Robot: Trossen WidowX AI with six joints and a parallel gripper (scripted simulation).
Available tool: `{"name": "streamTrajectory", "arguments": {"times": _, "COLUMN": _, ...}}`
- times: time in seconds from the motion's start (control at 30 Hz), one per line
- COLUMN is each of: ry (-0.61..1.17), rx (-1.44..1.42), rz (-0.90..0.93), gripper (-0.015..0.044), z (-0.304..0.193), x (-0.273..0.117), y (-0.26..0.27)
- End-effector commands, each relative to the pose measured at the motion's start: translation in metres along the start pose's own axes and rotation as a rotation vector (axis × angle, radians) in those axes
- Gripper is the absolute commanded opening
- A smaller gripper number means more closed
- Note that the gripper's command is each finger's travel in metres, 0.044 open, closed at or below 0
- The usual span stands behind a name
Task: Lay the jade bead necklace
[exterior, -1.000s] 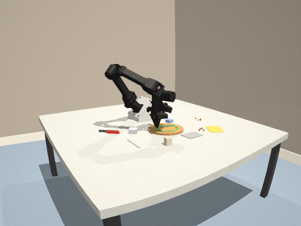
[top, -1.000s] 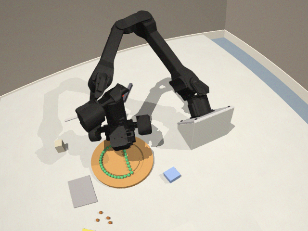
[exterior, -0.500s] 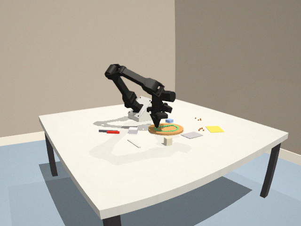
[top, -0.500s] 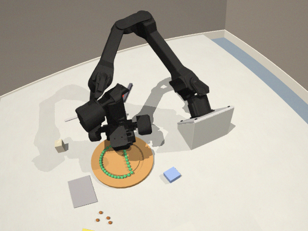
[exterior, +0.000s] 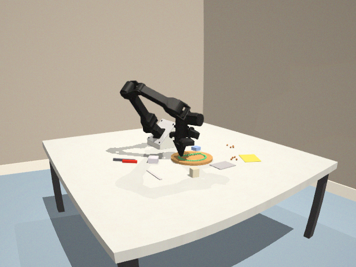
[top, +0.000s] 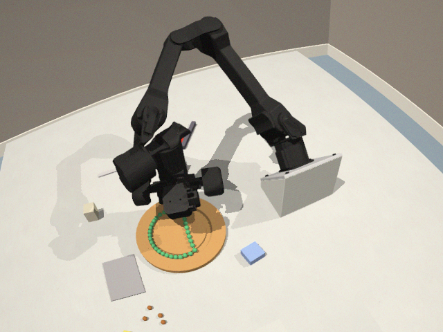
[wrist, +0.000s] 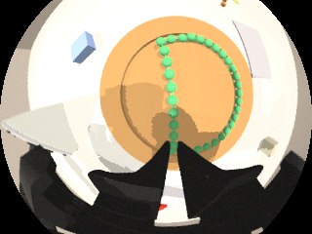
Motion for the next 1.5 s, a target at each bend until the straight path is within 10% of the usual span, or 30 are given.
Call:
{"name": "streamTrajectory", "arguments": {"times": 0.0, "ry": 0.0, "rx": 0.0, "rz": 0.0, "gripper": 0.0, "z": 0.0, "x": -0.001, "y": 0.0}}
{"name": "streamTrajectory", "arguments": {"times": 0.8, "ry": 0.006, "rx": -0.007, "rz": 0.001, "gripper": 0.0, "z": -0.005, "x": 0.002, "y": 0.014}}
{"name": "streamTrajectory", "arguments": {"times": 1.33, "ry": 0.006, "rx": -0.007, "rz": 0.002, "gripper": 0.042, "z": -0.005, "x": -0.006, "y": 0.014}}
{"name": "streamTrajectory", "arguments": {"times": 1.47, "ry": 0.006, "rx": -0.007, "rz": 0.001, "gripper": 0.044, "z": -0.004, "x": -0.006, "y": 0.014}}
Point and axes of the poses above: the point midway between the two fingers, 35 mm back from their tips, its own x axis out along the fingers, its own y axis across the jaws, z = x × y, the point moved 5 cm from there along -x, back along the fingers, and after that the axes turned 14 degrees about -x, right-handed, at the moved point
